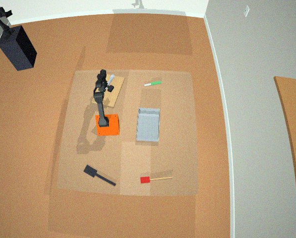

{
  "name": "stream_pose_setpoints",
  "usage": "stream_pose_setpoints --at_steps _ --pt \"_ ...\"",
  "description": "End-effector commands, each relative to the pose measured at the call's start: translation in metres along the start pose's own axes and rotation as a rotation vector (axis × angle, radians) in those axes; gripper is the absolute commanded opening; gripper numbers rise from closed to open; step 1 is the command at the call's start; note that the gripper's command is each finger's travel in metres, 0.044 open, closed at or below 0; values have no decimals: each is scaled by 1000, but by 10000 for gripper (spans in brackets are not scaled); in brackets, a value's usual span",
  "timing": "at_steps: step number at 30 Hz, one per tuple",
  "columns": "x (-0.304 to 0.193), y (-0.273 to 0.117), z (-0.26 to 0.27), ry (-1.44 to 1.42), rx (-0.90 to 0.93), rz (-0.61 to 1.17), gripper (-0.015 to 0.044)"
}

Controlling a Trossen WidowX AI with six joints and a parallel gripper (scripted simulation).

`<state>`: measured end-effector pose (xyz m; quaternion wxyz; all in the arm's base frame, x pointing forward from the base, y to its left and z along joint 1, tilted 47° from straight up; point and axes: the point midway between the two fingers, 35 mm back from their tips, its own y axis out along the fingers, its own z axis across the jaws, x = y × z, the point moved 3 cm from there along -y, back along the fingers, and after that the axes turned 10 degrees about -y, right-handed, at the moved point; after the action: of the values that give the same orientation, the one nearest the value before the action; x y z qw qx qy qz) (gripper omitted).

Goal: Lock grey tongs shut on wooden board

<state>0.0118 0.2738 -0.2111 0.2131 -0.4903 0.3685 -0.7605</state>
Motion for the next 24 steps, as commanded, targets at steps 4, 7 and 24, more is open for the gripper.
stream_pose_setpoints --at_steps 4,7,24 --pt "73 -64 2 -3 17 -67 440" --pt "92 -76 4 -2 24 -85 440" --pt "89 -130 5 -8 18 -64 440"
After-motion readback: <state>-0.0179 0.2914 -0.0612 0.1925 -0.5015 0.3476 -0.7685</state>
